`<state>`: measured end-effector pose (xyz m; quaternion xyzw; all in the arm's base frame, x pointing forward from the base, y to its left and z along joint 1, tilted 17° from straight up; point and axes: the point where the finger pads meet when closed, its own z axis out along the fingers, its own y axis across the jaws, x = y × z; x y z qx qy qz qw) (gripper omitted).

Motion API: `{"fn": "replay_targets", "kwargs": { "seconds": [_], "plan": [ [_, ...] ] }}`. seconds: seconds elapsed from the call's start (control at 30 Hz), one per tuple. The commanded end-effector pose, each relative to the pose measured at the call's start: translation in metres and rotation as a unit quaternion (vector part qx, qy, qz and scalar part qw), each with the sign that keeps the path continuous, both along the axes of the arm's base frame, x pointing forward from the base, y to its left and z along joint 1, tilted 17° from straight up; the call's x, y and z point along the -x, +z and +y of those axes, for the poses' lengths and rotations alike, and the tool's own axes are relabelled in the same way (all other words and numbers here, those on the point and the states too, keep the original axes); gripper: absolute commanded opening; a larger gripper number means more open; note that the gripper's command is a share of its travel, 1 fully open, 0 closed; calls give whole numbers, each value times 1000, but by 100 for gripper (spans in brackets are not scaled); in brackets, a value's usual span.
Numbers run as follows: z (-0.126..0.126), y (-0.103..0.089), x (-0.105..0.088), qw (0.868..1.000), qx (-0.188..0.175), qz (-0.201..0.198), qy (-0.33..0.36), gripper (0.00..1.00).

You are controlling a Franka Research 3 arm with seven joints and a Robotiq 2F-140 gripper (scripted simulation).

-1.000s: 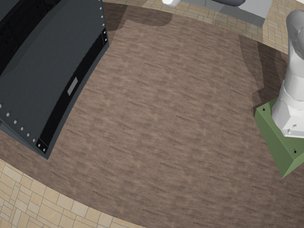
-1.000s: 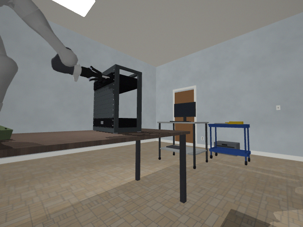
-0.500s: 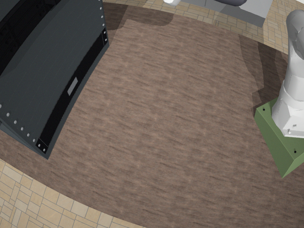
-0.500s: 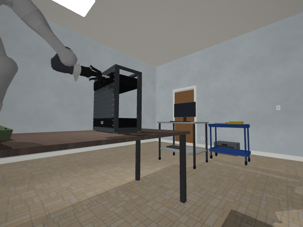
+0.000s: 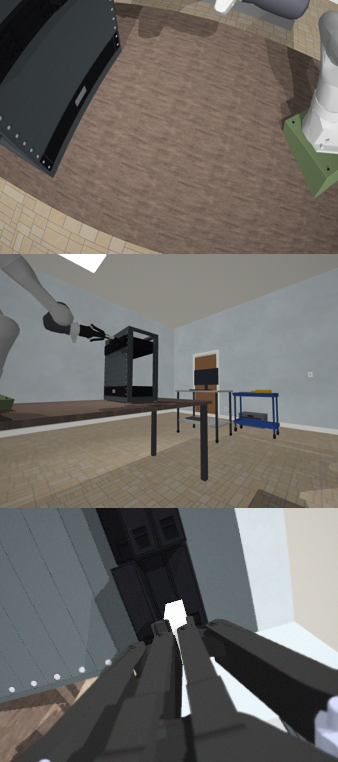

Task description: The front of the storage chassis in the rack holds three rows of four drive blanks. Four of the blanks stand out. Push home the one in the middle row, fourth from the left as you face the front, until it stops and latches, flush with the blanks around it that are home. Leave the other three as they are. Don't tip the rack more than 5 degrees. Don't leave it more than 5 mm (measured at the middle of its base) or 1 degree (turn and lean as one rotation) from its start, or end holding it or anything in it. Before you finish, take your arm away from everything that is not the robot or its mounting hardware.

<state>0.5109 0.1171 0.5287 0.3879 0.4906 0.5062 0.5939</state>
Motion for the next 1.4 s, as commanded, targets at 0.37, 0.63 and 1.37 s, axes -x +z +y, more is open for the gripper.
{"fn": "replay_targets", "kwargs": {
  "seconds": [0.37, 0.63, 1.37],
  "plan": [
    [-1, -7, 15, 1000, 7, 6, -3, 0],
    [-1, -14, 37, 1000, 7, 6, -3, 0],
    [-2, -42, 132, 1000, 7, 6, -3, 0]
  ]
}}
